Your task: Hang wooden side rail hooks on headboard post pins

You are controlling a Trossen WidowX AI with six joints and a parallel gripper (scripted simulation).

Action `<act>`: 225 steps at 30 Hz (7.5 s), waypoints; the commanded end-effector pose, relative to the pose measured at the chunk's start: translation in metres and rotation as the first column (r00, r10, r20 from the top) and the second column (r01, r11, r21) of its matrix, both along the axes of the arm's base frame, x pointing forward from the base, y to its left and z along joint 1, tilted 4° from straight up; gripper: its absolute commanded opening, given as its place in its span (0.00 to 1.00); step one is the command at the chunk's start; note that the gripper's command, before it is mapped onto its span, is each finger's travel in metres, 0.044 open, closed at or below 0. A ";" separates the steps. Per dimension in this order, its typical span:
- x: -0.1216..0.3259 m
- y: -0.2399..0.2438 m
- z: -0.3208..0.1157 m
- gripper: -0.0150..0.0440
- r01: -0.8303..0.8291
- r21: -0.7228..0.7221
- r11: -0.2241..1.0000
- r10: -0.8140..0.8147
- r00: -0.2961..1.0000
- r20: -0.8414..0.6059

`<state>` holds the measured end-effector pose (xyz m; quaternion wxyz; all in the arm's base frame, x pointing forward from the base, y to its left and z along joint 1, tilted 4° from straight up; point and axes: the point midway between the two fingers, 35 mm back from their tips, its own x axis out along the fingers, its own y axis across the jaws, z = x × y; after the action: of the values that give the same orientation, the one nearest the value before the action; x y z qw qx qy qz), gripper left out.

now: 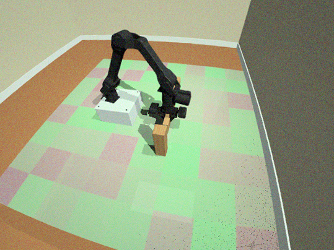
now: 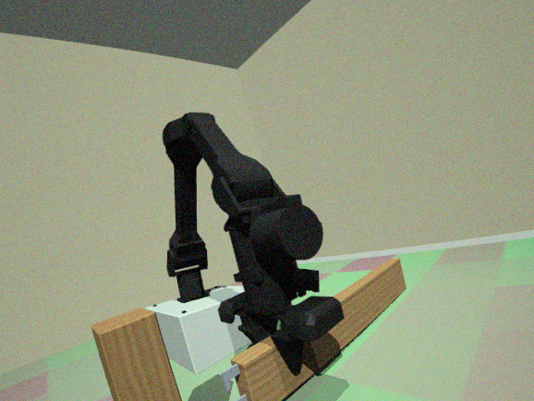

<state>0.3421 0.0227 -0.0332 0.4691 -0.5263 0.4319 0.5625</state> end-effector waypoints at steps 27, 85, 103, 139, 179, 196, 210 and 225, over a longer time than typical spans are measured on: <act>0.003 0.000 0.010 0.25 -0.007 0.002 1.000 0.007 1.000 0.013; 0.004 -0.001 0.017 0.25 -0.007 0.002 1.000 0.007 1.000 0.013; 0.006 -0.003 0.017 0.25 -0.007 0.002 1.000 0.007 1.000 0.013; 0.007 -0.007 0.015 0.25 -0.007 0.001 1.000 0.007 1.000 0.013; 0.008 -0.011 0.016 0.25 -0.007 0.001 1.000 0.007 1.000 0.014; 0.010 -0.013 0.017 0.25 -0.007 0.001 1.000 0.007 1.000 0.014; 0.009 -0.015 0.015 0.25 -0.007 0.001 1.000 0.007 1.000 0.014; 0.008 -0.016 0.013 0.25 -0.007 0.001 1.000 0.007 1.000 0.013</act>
<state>0.3484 0.0084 -0.0218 0.4690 -0.5277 0.4277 0.5645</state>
